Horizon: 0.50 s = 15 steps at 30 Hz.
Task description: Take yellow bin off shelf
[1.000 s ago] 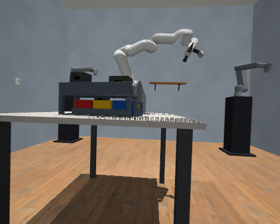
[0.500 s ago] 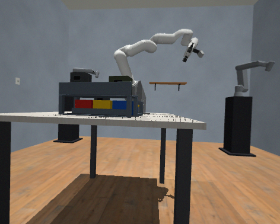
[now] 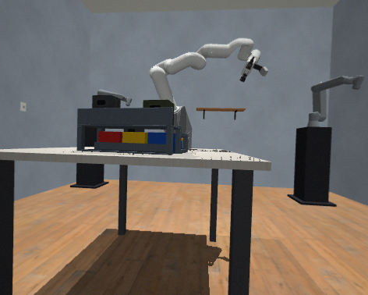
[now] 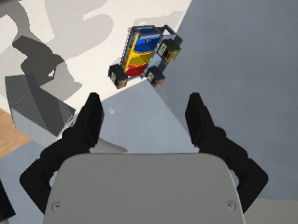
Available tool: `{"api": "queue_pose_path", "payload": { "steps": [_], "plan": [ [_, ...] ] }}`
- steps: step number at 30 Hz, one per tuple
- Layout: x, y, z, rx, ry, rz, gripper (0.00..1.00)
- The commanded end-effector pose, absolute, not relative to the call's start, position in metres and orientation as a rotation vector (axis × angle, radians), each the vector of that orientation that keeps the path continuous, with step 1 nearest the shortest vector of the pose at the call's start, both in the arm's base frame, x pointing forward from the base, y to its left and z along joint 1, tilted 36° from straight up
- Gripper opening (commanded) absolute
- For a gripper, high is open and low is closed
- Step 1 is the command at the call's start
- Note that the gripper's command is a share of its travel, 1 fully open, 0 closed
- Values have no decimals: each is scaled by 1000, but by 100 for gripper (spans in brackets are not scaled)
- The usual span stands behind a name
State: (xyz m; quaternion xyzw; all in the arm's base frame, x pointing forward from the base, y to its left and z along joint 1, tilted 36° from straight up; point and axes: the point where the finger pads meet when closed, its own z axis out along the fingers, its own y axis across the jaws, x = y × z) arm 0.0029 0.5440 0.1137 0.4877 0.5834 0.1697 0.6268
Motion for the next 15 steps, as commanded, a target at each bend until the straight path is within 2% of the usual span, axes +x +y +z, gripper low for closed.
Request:
{"api": "queue_pose_path", "payload": {
  "steps": [1, 2, 6, 15],
  "plan": [
    [2, 544, 115, 1194, 1442, 644, 100],
    [2, 544, 115, 1137, 1361, 442, 100],
    [2, 544, 115, 1194, 1442, 644, 100],
    [2, 544, 115, 1194, 1442, 644, 100]
  ]
}}
